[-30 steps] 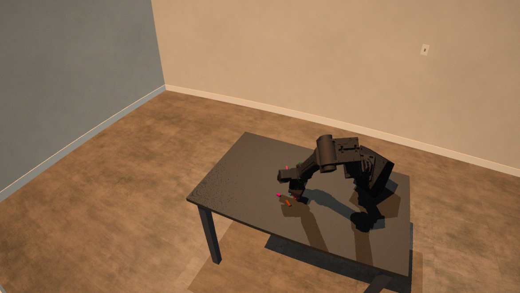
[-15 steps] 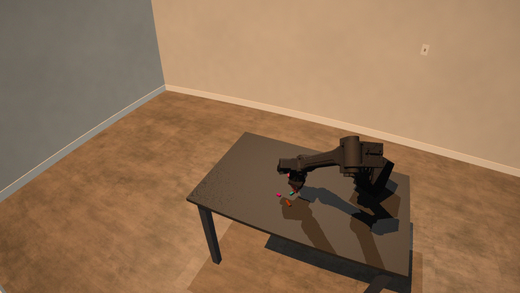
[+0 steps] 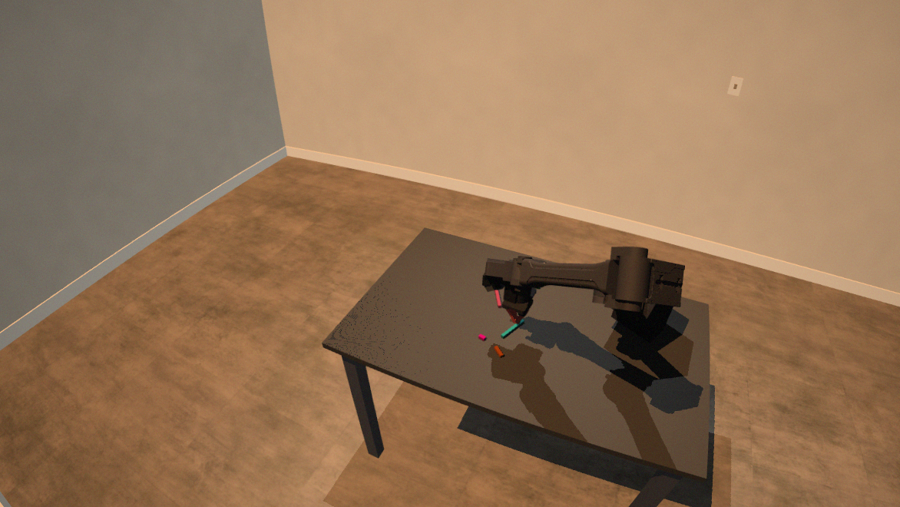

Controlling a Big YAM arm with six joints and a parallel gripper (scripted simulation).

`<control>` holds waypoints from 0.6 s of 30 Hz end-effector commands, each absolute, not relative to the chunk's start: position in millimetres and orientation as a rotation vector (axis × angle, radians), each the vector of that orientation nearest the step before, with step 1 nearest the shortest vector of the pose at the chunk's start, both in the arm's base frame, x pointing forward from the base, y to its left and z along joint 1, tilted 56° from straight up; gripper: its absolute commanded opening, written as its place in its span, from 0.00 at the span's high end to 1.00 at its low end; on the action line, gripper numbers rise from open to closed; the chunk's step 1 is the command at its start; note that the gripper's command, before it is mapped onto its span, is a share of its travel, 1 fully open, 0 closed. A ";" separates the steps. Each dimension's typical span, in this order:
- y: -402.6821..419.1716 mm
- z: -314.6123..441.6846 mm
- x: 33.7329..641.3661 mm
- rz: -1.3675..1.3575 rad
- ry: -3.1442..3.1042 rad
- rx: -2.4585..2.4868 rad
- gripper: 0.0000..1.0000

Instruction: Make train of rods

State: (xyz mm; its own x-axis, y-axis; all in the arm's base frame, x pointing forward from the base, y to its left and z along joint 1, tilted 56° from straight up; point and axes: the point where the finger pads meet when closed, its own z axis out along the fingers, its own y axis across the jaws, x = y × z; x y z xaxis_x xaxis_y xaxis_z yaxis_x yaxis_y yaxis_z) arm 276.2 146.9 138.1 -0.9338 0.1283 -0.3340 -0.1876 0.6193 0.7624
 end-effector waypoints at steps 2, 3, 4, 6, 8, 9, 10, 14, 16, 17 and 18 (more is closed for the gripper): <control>147.9 149.1 285.7 1.217 2.466 -0.098 0.95; 148.0 149.3 286.0 1.216 2.465 -0.099 0.95; 147.7 149.2 286.1 1.216 2.465 -0.098 0.95; 141.8 148.7 290.1 1.205 2.456 -0.092 0.95; 138.7 146.5 294.8 1.187 2.444 -0.137 0.95; 136.2 144.6 298.6 1.172 2.433 -0.173 0.95; 132.8 142.1 303.3 1.154 2.420 -0.218 0.95; 124.1 134.1 312.6 1.114 2.395 -0.322 0.95; 128.0 133.8 310.4 1.121 2.399 -0.335 0.95; 128.0 133.8 310.4 1.121 2.399 -0.335 0.95; 128.0 133.8 310.4 1.121 2.399 -0.335 0.95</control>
State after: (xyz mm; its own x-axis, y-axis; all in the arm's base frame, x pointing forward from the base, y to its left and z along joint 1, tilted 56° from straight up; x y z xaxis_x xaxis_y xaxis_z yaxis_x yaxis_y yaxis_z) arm 298.5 128.4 120.8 -0.8986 0.0270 -0.4379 -0.3205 0.6413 0.6972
